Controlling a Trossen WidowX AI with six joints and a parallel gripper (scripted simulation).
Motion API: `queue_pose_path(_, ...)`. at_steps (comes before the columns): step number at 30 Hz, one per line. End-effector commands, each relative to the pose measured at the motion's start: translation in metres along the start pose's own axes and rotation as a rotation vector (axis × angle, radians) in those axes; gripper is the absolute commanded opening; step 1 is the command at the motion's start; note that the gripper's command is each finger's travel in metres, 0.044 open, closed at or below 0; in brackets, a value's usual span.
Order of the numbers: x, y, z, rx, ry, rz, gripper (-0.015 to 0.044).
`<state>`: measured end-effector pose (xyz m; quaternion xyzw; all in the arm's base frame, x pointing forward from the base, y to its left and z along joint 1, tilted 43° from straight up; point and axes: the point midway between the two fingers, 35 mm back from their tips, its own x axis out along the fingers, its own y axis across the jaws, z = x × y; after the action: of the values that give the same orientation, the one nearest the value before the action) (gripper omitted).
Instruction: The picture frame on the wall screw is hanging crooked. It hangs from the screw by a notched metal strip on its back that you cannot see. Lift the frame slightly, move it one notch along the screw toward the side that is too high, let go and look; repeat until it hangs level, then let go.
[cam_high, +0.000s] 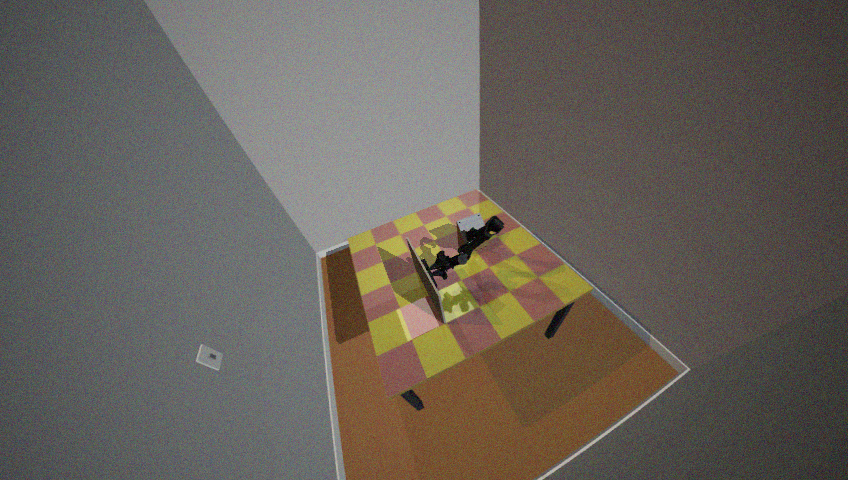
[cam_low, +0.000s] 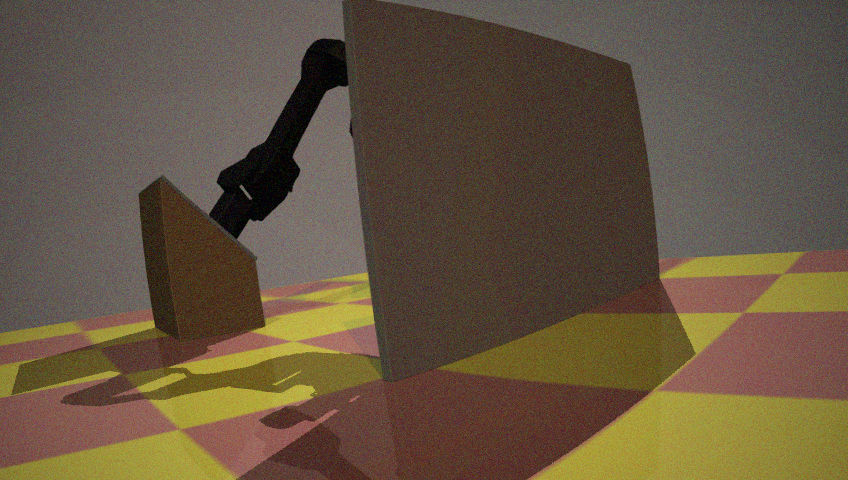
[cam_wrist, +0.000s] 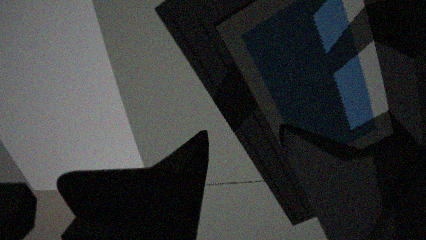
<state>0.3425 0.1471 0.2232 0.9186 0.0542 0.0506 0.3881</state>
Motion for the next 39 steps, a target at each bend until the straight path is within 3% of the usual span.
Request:
queue_pose_path(1, 0.000, 0.000, 0.000, -0.003, 0.001, 0.000, 0.0260)
queue_pose_path(13, -0.098, -0.008, 0.001, -0.428, 0.002, -0.011, 0.0260)
queue_pose_path(17, -0.098, -0.007, -0.004, -0.392, 0.008, -0.011, 0.0260)
queue_pose_path(28, -0.176, 0.027, -0.011, -0.426, 0.001, -0.014, 0.0260)
queue_pose_path(39, -0.184, 0.032, -0.007, -0.430, -0.002, -0.018, 0.0260)
